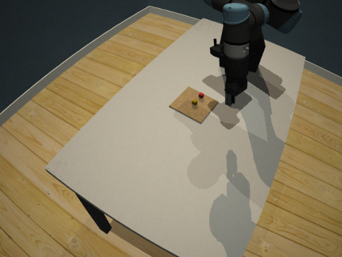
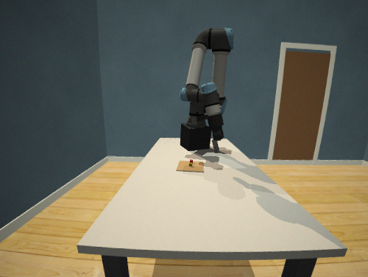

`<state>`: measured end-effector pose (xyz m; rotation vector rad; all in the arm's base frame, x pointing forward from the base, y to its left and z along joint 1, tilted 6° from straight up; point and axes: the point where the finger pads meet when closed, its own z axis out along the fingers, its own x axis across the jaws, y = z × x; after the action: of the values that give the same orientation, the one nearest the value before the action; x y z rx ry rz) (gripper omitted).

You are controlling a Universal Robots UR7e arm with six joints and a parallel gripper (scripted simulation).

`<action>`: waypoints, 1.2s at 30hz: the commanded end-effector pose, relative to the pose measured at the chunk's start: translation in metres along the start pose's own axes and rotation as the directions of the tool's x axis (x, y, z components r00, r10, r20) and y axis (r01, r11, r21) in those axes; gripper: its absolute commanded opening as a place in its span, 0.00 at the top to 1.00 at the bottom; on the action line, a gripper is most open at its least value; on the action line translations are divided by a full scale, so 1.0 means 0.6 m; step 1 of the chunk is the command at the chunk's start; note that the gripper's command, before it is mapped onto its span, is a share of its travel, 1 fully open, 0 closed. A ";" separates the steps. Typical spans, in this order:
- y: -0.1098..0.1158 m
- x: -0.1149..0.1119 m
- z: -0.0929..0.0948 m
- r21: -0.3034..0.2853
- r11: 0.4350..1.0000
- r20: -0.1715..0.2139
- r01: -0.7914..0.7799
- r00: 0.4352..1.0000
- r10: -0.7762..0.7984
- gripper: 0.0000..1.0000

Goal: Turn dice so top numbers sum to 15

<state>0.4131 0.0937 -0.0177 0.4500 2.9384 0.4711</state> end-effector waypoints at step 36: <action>-0.011 0.003 0.006 -0.708 0.706 -0.007 0.006 1.000 -0.015 0.66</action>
<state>0.4104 0.0890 -0.0226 0.3656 2.5308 1.3861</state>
